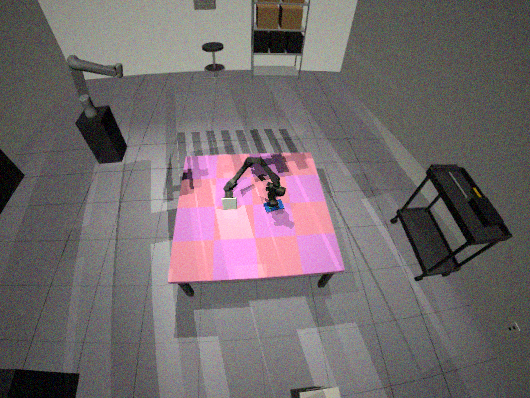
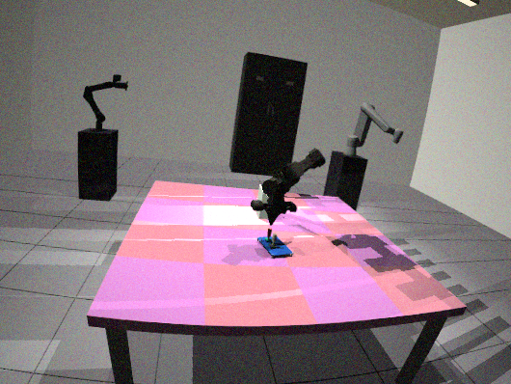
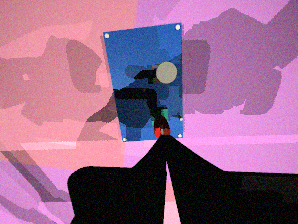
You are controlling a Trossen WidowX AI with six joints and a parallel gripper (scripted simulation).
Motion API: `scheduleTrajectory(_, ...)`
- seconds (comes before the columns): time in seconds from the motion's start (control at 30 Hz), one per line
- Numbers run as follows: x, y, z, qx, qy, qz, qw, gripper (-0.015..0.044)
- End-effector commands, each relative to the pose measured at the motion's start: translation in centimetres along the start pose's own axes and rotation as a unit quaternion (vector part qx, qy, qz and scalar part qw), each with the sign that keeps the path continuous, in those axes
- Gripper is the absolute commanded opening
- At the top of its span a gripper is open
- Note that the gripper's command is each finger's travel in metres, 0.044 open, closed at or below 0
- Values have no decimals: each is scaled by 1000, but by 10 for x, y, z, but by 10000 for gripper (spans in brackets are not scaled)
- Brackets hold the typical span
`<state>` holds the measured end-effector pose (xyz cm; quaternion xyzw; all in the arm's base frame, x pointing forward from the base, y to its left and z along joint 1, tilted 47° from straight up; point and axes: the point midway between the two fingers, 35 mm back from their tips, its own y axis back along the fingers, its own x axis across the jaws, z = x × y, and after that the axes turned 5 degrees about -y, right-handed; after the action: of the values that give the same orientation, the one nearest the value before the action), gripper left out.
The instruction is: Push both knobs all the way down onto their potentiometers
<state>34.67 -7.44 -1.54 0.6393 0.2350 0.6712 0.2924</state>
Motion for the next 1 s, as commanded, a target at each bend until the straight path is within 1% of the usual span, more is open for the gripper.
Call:
scheduleTrajectory(0.0, 1, -9, -2, 2, -5, 3, 1000, 0)
scheduleTrajectory(0.17, 1, -16, -2, 2, -5, 4, 1000, 0)
scheduleTrajectory(0.97, 1, -19, -2, 2, -5, 4, 1000, 0)
